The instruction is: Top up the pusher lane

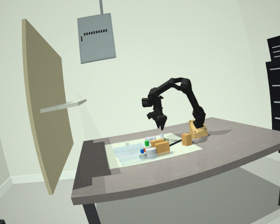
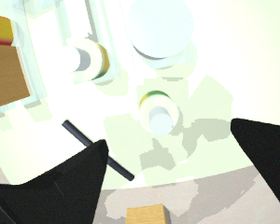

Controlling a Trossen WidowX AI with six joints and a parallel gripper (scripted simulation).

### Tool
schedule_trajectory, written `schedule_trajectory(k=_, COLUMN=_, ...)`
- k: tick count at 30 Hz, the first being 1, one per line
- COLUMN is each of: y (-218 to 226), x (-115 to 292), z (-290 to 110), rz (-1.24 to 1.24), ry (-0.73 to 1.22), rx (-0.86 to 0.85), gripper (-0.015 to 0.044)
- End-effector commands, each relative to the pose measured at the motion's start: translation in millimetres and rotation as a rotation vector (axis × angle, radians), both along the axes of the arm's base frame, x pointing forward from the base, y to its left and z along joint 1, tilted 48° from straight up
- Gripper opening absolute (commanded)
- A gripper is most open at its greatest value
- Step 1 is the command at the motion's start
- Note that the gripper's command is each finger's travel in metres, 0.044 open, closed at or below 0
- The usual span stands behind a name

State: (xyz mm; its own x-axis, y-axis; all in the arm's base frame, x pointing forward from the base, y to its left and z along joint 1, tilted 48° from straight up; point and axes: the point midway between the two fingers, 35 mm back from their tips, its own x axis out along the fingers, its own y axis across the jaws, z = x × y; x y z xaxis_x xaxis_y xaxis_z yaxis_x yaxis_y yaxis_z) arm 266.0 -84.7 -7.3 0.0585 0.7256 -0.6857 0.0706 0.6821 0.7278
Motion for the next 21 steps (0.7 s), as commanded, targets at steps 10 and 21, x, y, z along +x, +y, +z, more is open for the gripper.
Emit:
schedule_trajectory(k=10, y=31.0, x=-2.2, z=-24.6, rz=0.007, ry=0.014, rx=0.013, gripper=0.0440)
schedule_trajectory(k=21, y=39.7, x=-1.3, z=-32.8, rz=0.007, ry=0.014, rx=0.013, gripper=0.0440)
